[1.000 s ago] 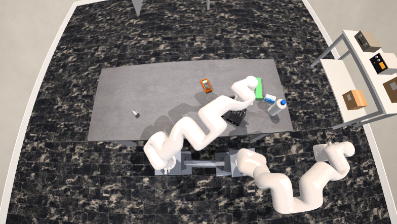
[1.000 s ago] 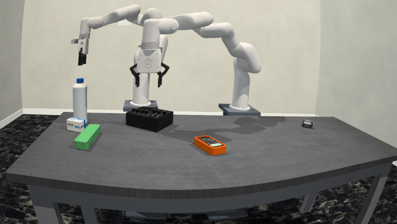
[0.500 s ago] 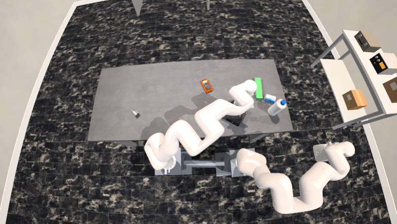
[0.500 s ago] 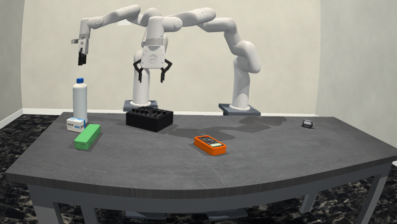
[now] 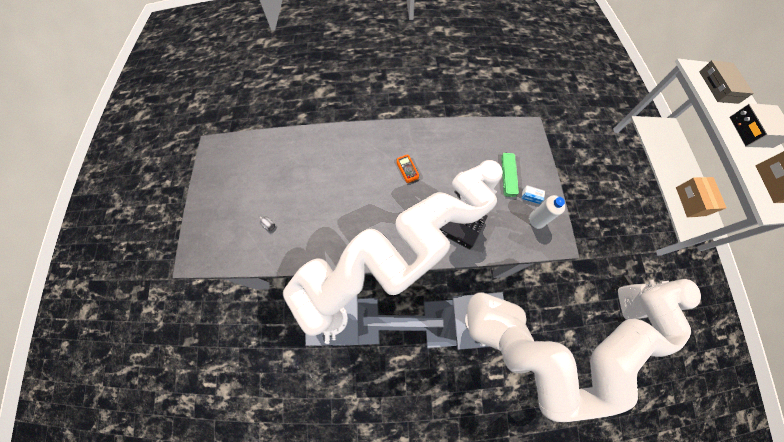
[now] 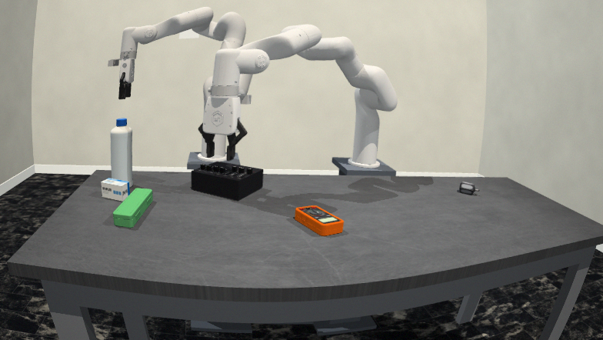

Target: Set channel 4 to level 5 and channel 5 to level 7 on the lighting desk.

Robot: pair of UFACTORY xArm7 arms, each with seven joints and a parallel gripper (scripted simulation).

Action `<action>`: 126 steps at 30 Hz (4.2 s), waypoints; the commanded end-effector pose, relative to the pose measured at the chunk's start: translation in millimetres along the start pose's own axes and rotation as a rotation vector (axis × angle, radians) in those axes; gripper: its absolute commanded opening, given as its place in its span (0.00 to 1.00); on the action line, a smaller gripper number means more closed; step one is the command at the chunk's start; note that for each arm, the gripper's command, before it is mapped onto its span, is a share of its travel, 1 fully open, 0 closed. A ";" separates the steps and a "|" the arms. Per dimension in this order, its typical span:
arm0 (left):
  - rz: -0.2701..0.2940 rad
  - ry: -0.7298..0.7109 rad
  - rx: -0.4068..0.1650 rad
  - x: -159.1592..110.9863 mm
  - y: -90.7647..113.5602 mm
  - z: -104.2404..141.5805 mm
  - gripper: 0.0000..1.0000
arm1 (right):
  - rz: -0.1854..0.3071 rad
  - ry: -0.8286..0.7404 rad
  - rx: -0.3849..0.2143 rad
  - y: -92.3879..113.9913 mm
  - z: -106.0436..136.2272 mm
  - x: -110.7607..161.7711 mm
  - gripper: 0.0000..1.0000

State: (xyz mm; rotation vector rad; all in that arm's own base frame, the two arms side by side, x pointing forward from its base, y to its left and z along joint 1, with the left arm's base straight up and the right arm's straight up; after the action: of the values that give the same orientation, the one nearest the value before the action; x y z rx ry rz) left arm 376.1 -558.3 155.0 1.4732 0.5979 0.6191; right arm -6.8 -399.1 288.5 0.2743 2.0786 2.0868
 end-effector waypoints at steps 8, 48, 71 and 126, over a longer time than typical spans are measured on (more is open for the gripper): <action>-0.009 -0.043 0.014 -1.1 1.2 6.1 0.00 | -0.002 0.000 0.004 1.5 -0.8 -0.5 1.00; -0.009 -0.043 0.014 -1.2 -2.2 6.2 0.00 | -0.002 0.000 0.004 1.5 -0.8 -0.5 1.00; -0.009 -0.043 0.014 -1.4 -15.0 6.5 0.00 | -0.002 0.000 0.004 1.5 -0.8 -0.5 1.00; -0.009 -0.043 0.014 -1.5 -22.6 6.7 0.00 | -0.002 0.000 0.004 1.5 -0.8 -0.5 1.00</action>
State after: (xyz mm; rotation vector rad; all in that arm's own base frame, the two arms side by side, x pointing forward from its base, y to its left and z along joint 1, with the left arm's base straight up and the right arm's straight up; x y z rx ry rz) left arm 379.5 -563.4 129.9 1.4980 0.5772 0.5754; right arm -6.8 -399.1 288.5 0.2743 2.0786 2.0868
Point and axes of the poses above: on each arm, the point where the finger pads meet when closed, its own y axis back along the fingers, its own x axis across the jaws, z = x × y, the point moved 4 cm from there along y, back along the fingers, and after that the axes turned 14 degrees about -y, right-handed, at the moved point
